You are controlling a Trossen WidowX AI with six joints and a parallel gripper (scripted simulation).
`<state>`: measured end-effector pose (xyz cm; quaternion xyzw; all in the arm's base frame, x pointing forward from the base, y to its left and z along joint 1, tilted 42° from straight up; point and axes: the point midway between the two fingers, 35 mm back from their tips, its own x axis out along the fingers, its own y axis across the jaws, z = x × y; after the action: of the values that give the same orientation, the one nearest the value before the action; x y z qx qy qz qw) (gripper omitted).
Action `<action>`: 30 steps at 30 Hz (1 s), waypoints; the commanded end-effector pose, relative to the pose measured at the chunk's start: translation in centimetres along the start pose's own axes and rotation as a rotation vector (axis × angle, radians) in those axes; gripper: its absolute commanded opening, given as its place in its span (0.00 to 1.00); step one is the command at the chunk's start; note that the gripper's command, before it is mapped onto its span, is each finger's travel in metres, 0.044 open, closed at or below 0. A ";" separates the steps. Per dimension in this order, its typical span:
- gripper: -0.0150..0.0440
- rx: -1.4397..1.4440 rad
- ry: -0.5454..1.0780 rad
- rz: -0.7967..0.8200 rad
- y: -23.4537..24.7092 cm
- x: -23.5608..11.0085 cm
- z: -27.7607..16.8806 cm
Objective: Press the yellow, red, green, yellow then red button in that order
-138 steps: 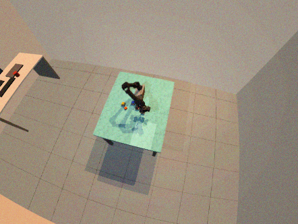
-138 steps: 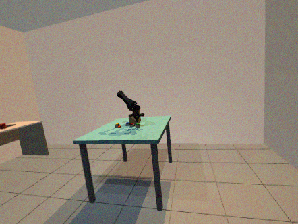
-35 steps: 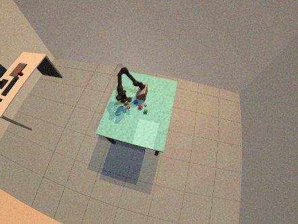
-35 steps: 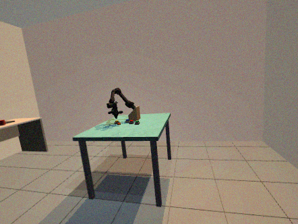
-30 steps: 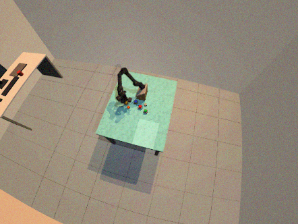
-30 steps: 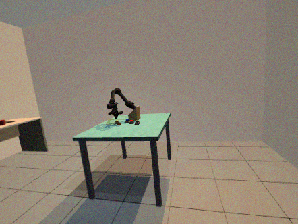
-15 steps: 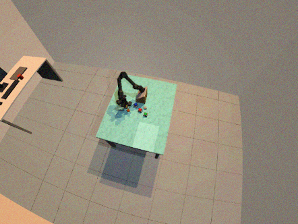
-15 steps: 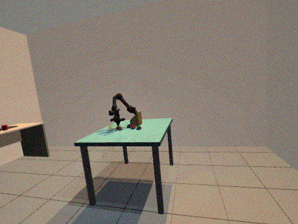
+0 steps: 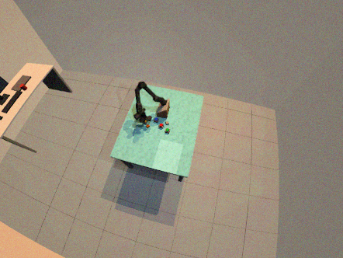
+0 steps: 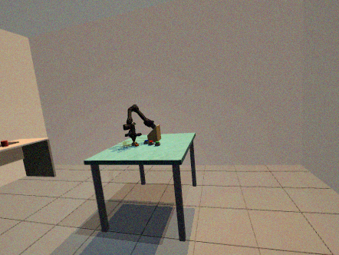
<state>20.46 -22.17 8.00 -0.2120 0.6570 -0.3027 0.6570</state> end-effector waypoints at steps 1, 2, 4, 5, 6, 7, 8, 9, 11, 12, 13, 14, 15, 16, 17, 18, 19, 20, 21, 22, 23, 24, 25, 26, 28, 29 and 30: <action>0.29 -0.004 -0.001 0.005 0.1 0.0 0.0; 0.29 -0.004 -0.001 0.005 0.1 0.0 0.0; 0.29 -0.001 0.000 0.003 0.0 -1.0 0.1; 0.29 -0.002 -0.001 0.005 0.1 -2.2 0.1; 0.29 -0.003 -0.001 0.006 0.1 -3.0 0.0; 0.29 -0.004 -0.001 0.006 0.1 -3.2 0.0; 0.29 -0.004 -0.001 0.006 0.1 -3.2 0.0; 0.29 -0.004 -0.001 0.006 0.1 -3.2 0.0; 0.29 -0.004 -0.001 0.006 0.1 -3.2 0.0; 0.29 -0.004 -0.001 0.007 0.1 -3.5 0.1; 0.29 -0.003 -0.001 0.008 0.1 -4.2 0.1; 0.29 -0.003 -0.001 0.010 0.2 -5.5 0.2; 0.29 -0.003 -0.001 0.011 0.2 -7.1 0.2; 0.29 -0.003 -0.001 0.010 0.1 -8.3 0.2; 0.29 -0.004 -0.001 0.009 0.1 -9.1 0.1; 0.29 -0.004 -0.001 0.009 0.1 -9.4 0.0; 0.29 -0.004 -0.001 0.009 0.1 -9.4 0.0; 0.29 -0.004 -0.001 0.009 0.1 -9.4 0.0; 0.29 -0.004 -0.001 0.009 0.1 -9.4 0.0; 0.29 -0.004 -0.001 0.009 0.1 -9.4 0.0; 0.29 -0.004 -0.001 0.009 0.1 -9.4 0.0; 0.29 -0.004 -0.001 0.009 0.1 -9.4 0.0; 0.29 -0.004 -0.002 0.011 0.3 -9.4 0.2; 0.29 -0.004 -0.003 0.017 1.1 -9.3 0.5; 0.29 -0.005 -0.005 0.037 4.1 -9.3 1.7; 0.29 -0.005 -0.005 0.045 5.8 -9.3 2.1; 0.29 -0.006 -0.005 0.051 7.5 -9.3 2.5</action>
<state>22.50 -14.13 13.07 -0.2009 0.6540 -0.2975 0.6659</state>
